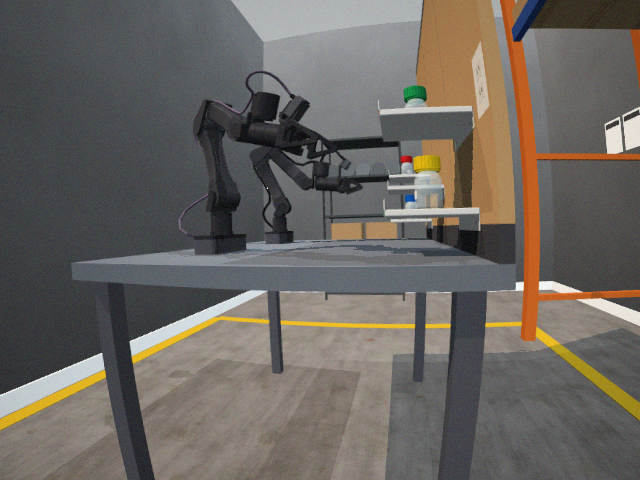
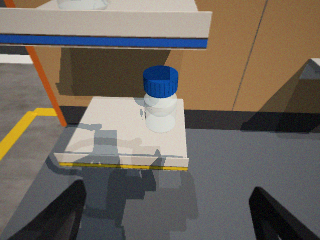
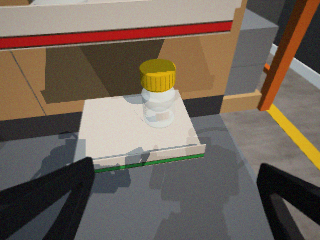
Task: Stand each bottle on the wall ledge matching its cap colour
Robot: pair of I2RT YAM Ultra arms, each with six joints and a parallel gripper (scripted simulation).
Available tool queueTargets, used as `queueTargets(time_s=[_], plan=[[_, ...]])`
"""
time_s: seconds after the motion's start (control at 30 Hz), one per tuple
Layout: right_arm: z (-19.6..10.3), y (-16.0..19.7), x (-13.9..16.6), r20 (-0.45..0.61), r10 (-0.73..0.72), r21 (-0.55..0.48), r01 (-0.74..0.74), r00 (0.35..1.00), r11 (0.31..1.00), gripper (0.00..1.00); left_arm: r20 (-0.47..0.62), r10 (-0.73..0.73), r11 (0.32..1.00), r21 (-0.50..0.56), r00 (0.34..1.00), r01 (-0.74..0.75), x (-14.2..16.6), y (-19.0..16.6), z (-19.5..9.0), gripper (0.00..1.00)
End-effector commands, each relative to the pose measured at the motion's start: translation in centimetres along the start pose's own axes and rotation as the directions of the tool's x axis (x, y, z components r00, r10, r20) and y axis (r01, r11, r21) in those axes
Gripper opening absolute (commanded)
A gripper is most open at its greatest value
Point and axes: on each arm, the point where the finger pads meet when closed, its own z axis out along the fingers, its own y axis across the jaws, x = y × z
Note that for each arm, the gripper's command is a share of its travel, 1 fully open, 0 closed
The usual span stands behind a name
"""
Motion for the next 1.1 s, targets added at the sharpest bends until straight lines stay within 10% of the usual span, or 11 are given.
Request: queueTargets(time_s=[0.0,0.77,1.07], plan=[[-0.2,-0.1,-1.8,0.06,-0.022,-0.004,0.022,0.998,1.0,1.0,0.024,-0.005,1.0,0.002,1.0,0.005,-0.4,-0.2,0.1,1.0],[-0.7,1.5,-0.6,0.028,0.0,0.022,-0.001,1.0,1.0,1.0,-0.064,-0.009,1.0,0.024,0.998,0.011,-0.5,0.2,-0.2,1.0],[-1.7,6.9,-0.4,0.04,-0.023,-0.047,0.025,0.999,0.999,1.0,-0.048,-0.016,1.0,-0.008,0.999,0.016,-9.6,4.0,-1.0,1.0]])
